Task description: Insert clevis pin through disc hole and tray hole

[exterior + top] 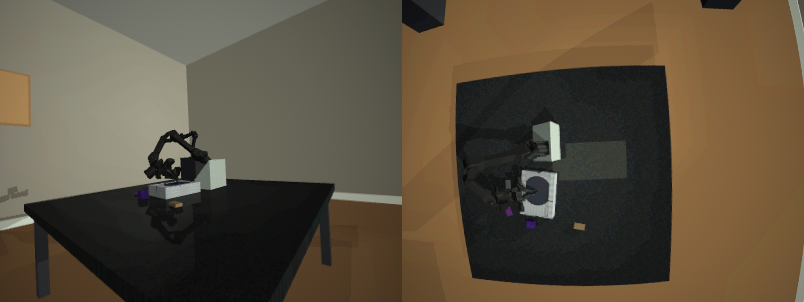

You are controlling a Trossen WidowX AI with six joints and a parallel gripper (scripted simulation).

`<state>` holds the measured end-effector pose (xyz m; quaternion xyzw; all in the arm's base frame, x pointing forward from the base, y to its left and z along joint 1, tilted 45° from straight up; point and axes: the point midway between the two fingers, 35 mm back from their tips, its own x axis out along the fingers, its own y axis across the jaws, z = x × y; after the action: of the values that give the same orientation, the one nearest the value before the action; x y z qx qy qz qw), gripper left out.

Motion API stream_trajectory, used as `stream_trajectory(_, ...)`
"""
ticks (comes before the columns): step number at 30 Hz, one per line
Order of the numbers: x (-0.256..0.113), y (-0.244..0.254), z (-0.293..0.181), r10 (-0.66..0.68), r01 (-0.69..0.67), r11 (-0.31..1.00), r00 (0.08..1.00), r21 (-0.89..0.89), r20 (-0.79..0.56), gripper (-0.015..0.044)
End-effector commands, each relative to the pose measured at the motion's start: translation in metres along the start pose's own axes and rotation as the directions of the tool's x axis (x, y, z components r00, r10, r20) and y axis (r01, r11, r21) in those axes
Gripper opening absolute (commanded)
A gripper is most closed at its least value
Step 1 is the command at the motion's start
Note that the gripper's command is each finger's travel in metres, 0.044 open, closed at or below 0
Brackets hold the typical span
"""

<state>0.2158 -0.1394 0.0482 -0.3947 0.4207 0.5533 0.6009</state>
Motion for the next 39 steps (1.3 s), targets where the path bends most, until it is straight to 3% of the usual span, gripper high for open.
stream_trajectory(1,0.0000,-0.0027,-0.0003,-0.006,0.006,1.000,1.000,0.003,-0.001,0.0000)
stream_trajectory(39,0.0032,-0.0115,0.0012,-0.007,0.007,1.000,1.000,0.003,0.000,0.0000)
